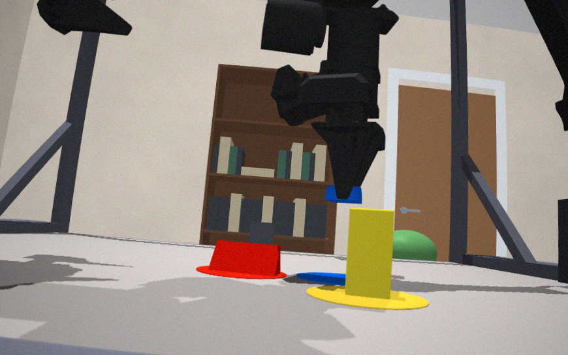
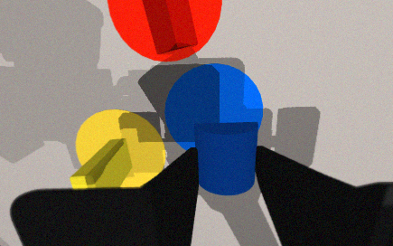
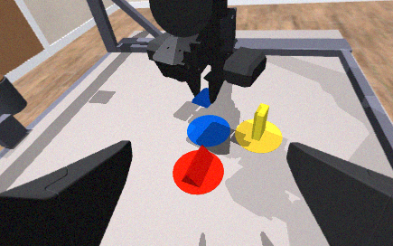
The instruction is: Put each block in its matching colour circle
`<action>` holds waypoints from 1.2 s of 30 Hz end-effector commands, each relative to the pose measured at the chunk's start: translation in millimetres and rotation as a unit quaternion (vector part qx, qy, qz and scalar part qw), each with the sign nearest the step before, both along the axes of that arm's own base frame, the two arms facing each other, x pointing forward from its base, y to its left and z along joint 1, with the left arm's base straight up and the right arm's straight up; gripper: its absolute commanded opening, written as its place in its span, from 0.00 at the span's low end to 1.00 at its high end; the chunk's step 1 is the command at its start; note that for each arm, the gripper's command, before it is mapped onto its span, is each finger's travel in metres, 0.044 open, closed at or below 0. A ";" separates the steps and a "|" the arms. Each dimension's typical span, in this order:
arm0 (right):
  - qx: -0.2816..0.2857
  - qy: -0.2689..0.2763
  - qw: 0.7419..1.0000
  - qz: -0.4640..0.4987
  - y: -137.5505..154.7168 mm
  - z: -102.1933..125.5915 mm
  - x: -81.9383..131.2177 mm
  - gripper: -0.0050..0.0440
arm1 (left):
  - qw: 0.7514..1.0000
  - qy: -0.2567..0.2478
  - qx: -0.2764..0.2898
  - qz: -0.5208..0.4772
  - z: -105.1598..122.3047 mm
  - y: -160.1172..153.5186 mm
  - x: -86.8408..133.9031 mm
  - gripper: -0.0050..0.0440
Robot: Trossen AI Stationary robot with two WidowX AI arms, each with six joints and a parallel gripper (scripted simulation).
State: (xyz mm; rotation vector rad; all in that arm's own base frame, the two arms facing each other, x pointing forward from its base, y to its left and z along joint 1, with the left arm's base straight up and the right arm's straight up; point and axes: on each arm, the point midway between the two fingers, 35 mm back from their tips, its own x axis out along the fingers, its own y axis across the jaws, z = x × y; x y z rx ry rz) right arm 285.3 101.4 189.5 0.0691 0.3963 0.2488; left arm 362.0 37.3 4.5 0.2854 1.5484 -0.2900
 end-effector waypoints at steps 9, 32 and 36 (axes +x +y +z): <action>-0.004 0.020 0.999 -0.029 -16.9 -7.5 -2.3 0.92 | 1.000 -0.010 -0.003 -0.012 -49.4 4.6 1.3 0.32; -0.011 0.034 0.999 -0.025 -24.9 -15.5 -3.9 0.92 | 1.000 -0.021 0.000 -0.012 -67.1 5.1 7.6 0.42; -0.010 0.035 0.999 -0.027 -24.9 -16.1 -3.5 0.92 | 1.000 -0.027 0.001 -0.012 -60.8 6.1 10.2 0.61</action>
